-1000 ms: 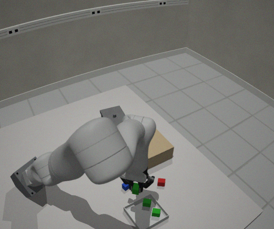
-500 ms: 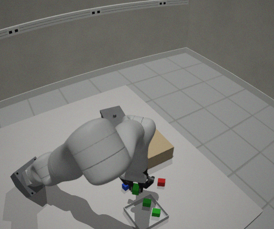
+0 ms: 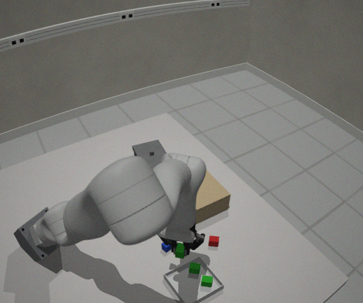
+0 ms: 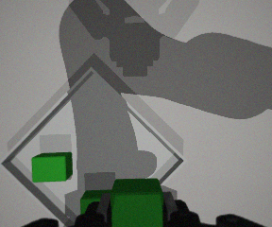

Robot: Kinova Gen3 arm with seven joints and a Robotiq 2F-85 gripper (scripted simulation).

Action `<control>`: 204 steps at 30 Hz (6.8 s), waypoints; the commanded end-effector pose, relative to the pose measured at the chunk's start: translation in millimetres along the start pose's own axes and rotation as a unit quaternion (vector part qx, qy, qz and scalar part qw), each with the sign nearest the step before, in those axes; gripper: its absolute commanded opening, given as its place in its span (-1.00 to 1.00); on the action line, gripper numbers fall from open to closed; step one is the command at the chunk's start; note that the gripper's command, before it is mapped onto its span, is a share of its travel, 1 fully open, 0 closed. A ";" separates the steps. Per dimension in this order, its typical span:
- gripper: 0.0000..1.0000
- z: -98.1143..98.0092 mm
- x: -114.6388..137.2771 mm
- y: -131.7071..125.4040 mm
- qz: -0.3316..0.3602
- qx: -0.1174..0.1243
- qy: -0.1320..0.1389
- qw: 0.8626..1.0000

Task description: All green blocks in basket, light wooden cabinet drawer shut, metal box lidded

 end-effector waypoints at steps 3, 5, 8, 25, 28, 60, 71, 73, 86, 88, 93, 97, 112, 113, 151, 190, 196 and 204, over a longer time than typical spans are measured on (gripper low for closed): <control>-0.80 5.1 1.4 -0.7 0.002 0.002 0.002 1.000; -0.80 6.0 1.4 -0.7 0.002 0.002 0.002 1.000; -0.80 7.8 1.3 -0.9 0.001 0.002 0.002 1.000; -0.80 33.0 1.8 0.0 0.003 0.001 0.002 1.000; -0.80 40.2 1.9 0.3 0.003 0.001 0.002 1.000; -0.80 108.1 4.6 -0.2 0.003 0.001 0.005 1.000; -0.80 128.7 5.2 -0.7 0.003 0.001 0.006 1.000; -0.80 130.3 5.2 -0.7 0.003 0.001 0.006 1.000; -0.80 146.1 4.9 -1.4 0.004 0.002 0.006 1.000; -0.80 148.0 4.9 -1.5 0.004 0.002 0.006 1.000; -0.80 150.5 4.8 -1.8 0.004 0.002 0.006 1.000; -0.80 153.2 4.7 -2.1 0.004 0.002 0.005 1.000; -0.80 156.6 4.8 -3.0 0.003 0.003 0.005 1.000; -0.80 156.7 4.8 -2.9 0.003 0.003 0.005 1.000; -0.80 156.7 4.9 -3.0 0.003 0.003 0.005 1.000; 0.13 156.6 4.9 -3.0 0.003 0.003 0.005 1.000; 0.13 155.6 5.5 -2.2 0.002 0.002 0.006 1.000; 0.13 149.4 5.9 -1.1 0.003 0.000 0.006 1.000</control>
Point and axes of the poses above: the point where the finger pads meet when closed, its own z axis out along the fingers, its own y axis across the jaws, x = y × z, the point moved 3 cm from there along -z, back along the fingers, and after that the axes turned 5 degrees about -z, right-handed, at the moved point
